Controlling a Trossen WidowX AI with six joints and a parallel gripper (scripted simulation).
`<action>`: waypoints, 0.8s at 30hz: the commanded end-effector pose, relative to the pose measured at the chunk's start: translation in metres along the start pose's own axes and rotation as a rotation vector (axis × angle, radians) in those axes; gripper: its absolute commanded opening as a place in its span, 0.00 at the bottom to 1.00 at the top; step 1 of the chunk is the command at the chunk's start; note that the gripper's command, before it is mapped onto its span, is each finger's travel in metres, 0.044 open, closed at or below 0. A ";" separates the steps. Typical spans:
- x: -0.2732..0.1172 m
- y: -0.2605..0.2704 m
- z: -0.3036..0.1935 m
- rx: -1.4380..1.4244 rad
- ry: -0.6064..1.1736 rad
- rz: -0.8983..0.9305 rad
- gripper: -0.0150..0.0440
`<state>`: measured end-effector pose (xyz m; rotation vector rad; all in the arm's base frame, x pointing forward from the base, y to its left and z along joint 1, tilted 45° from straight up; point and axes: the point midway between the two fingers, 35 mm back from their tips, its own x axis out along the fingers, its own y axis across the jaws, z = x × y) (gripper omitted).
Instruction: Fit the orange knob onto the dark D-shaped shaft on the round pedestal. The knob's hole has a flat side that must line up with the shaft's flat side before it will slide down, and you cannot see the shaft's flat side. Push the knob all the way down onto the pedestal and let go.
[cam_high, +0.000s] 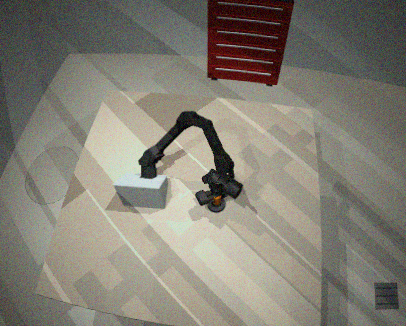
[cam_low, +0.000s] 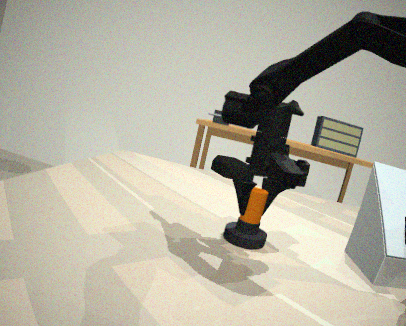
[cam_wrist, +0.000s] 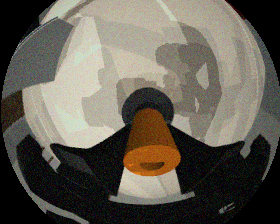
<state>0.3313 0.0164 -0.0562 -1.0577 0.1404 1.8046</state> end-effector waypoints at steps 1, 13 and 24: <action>0.000 0.000 0.000 -0.003 0.000 -0.001 0.57; 0.000 0.000 0.000 -0.003 0.000 -0.001 1.00; -0.058 -0.001 -0.005 0.003 0.012 -0.001 1.00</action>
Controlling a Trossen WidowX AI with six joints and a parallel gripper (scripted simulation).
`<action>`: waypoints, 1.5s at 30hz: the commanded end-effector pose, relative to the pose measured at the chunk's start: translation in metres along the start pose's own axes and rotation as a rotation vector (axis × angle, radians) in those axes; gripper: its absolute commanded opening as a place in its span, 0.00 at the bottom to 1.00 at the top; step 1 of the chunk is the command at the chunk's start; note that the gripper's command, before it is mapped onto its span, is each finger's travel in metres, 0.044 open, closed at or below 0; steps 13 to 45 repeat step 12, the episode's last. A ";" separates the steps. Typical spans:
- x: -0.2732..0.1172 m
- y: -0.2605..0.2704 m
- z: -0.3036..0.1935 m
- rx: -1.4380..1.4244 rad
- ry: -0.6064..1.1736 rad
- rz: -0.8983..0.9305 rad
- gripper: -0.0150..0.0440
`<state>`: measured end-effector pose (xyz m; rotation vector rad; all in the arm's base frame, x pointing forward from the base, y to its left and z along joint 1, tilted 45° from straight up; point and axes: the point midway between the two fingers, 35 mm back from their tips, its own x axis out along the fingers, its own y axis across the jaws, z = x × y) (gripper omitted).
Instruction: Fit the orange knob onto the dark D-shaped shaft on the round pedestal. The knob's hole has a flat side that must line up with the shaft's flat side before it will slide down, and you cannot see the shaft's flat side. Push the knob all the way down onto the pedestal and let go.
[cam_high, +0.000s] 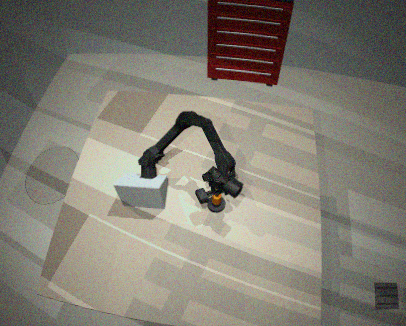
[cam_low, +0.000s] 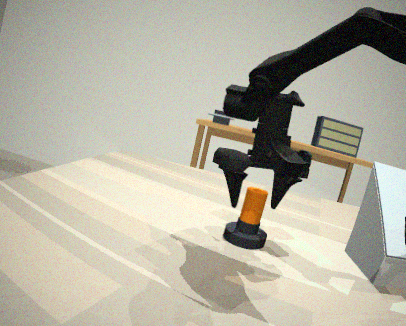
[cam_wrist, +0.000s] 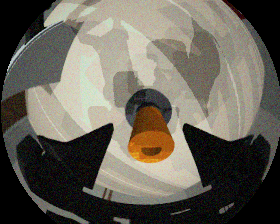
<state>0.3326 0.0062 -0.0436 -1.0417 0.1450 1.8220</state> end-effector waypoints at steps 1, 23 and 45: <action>-0.058 0.000 -0.005 -0.004 0.024 -0.013 1.00; -0.080 -0.001 -0.005 -0.005 0.017 -0.012 1.00; -0.080 -0.001 -0.005 -0.005 0.017 -0.012 1.00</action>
